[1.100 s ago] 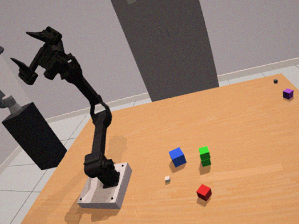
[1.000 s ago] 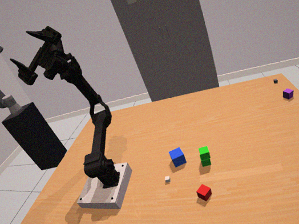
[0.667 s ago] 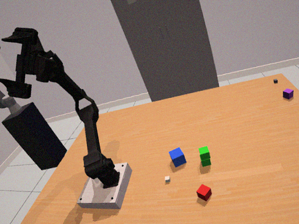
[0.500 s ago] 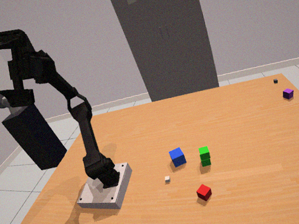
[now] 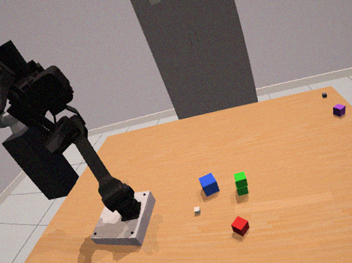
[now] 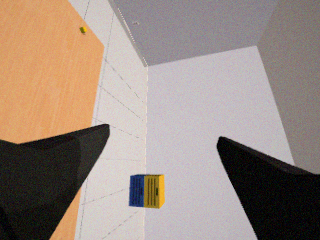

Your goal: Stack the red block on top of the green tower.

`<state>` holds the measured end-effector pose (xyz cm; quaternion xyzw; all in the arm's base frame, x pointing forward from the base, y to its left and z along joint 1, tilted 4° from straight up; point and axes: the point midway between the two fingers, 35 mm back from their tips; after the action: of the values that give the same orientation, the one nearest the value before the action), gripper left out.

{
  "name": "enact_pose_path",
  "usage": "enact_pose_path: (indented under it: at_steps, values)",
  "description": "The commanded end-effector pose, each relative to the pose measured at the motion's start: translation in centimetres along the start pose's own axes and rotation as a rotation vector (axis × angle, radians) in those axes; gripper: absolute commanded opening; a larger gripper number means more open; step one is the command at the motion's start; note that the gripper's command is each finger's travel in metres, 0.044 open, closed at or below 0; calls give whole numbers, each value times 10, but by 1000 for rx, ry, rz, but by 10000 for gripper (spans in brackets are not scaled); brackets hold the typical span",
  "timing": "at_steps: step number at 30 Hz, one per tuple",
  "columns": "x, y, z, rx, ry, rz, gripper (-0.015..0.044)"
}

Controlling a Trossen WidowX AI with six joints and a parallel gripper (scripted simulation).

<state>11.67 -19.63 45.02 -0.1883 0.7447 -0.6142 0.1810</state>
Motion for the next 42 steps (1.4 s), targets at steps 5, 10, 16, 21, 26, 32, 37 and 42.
enact_pose_path:
  at_steps: [5, 10, 16, 21, 26, 32, 37, 42]
  values:
    - [-35, 45, 61, -257, -69, 275, 440]
    - [-66, 80, 90, -434, -81, 424, 440]
    - [-109, 129, 112, -651, -56, 570, 440]
    - [-138, 170, 124, -812, 32, 675, 440]
    - [-165, 213, 130, -950, 162, 760, 440]
    - [-194, 267, 128, -1079, 357, 831, 440]
    - [-213, 312, 119, -1146, 545, 864, 440]
    - [-225, 357, 106, -1169, 749, 876, 440]
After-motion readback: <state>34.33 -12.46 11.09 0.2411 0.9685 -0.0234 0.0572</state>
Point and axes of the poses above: the point midway between the two fingers, 35 mm back from their tips, its own z axis out along the fingers, its own y axis across the jaws, x = y × z, and after that the axes turned 11 degrees about -z, right-handed
